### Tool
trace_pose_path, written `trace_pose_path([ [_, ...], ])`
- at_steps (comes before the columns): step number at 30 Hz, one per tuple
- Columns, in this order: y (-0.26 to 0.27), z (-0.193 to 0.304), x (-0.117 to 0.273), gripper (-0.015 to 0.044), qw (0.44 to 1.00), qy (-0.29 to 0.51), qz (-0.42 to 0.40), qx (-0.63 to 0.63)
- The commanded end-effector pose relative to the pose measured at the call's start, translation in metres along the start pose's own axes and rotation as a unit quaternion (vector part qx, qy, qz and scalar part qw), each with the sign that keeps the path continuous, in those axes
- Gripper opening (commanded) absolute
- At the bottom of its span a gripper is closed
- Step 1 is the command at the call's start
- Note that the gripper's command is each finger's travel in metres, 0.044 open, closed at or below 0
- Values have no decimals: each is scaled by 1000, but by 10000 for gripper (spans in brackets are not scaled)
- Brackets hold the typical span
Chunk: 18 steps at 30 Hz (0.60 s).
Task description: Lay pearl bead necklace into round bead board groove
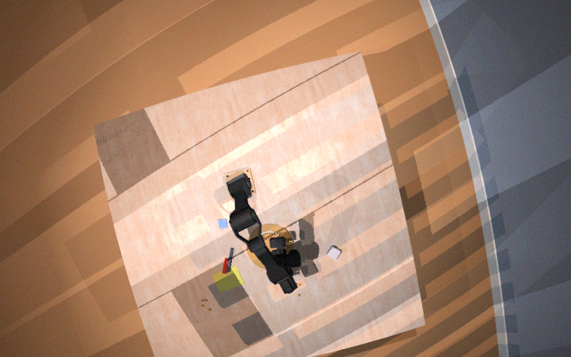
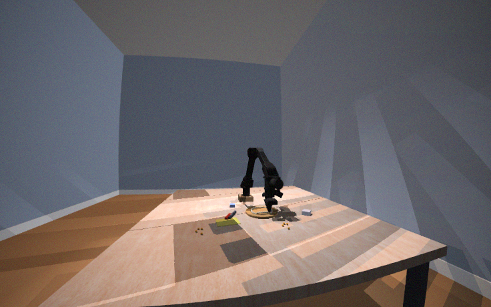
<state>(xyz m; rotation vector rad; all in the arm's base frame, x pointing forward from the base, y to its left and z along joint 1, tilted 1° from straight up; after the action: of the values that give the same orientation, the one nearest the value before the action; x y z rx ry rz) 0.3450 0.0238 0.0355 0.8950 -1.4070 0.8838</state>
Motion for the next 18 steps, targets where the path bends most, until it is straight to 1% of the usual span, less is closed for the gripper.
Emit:
trace_pose_path([
  [1, 0, 0, 0, 0, 1000, 0, 0, 0],
  [18, 0, 0, 4, 0, 1000, 0, -1, 2],
])
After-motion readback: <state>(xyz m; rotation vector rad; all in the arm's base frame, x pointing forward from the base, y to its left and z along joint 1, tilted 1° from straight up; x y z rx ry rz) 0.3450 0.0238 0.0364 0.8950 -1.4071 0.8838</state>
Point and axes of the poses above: the point midway between the two fingers, 35 mm back from their tips, its own x axis back along the fingers, its own y axis across the jaws, z = x × y, the point moved 2 cm from there along x, back along the fingers, and after that the axes turned 7 degrees about -x, right-handed, at the moved point
